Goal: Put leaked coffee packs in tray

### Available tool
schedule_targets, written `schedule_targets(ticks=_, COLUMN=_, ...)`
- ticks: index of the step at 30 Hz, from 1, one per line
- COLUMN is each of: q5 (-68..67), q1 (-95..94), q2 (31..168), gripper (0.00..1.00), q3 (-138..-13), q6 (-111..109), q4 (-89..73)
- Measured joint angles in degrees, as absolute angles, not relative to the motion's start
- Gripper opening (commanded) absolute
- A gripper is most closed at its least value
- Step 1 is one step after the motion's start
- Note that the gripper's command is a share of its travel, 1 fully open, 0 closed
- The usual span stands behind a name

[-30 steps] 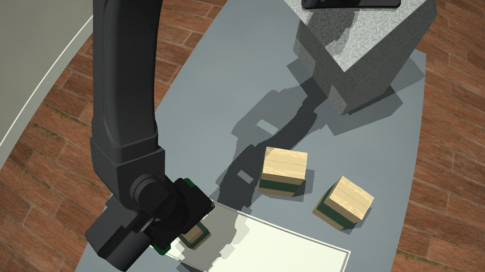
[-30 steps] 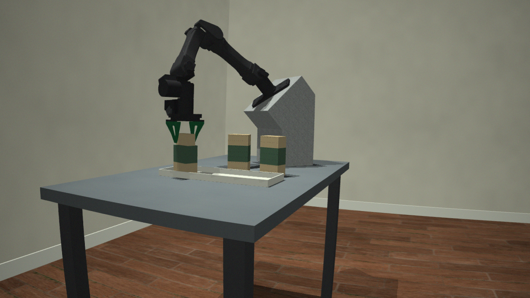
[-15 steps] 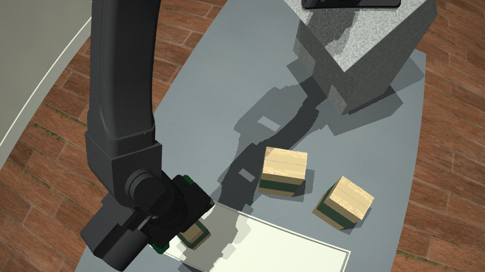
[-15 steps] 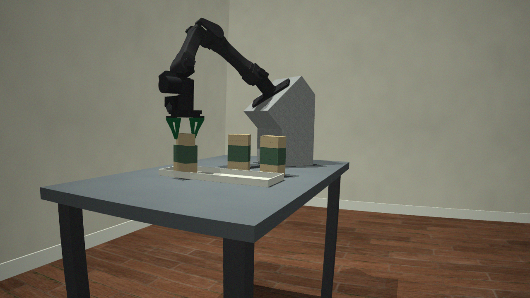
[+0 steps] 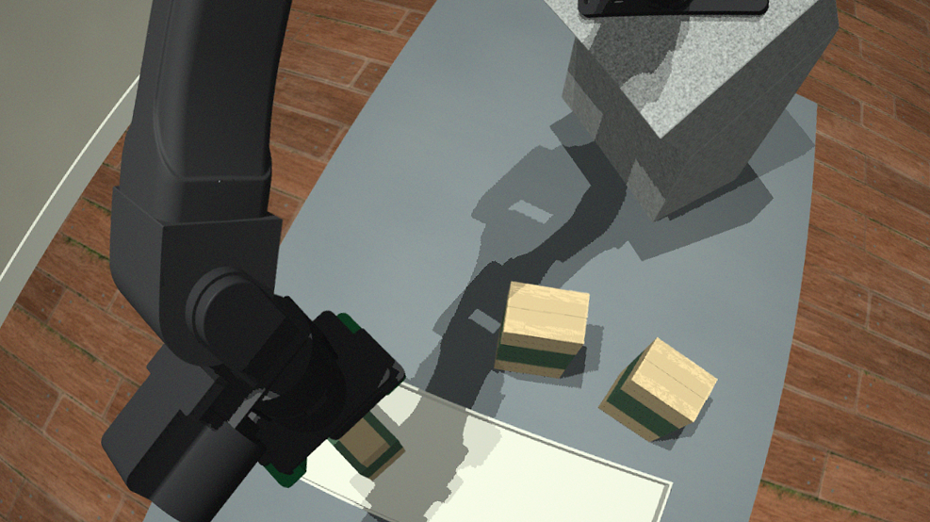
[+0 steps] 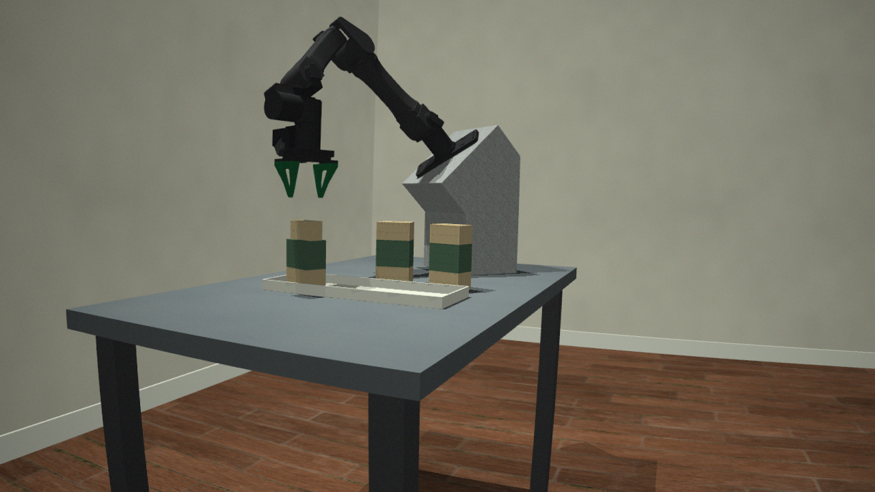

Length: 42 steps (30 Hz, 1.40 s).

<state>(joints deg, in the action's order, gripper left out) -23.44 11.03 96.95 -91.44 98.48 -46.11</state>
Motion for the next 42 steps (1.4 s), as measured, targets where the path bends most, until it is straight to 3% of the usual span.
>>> schedule_targets(ticks=6, q5=-23.8, q1=10.8, q2=95.9, gripper=0.79, q3=-90.0, q6=98.3, q4=-45.6)
schedule_targets(ticks=14, q5=-25.7, q1=6.1, q2=92.1, gripper=0.79, q3=-78.3, q6=95.5, q4=-41.7)
schedule_targets(ticks=28, q5=-32.7, q1=-8.3, q2=78.7, gripper=0.79, q3=-41.9, q6=86.2, q4=-29.5)
schedule_targets(ticks=42, q5=-34.7, q1=-9.0, q2=77.1, gripper=0.79, q3=-39.9, q6=83.4, q4=-23.9)
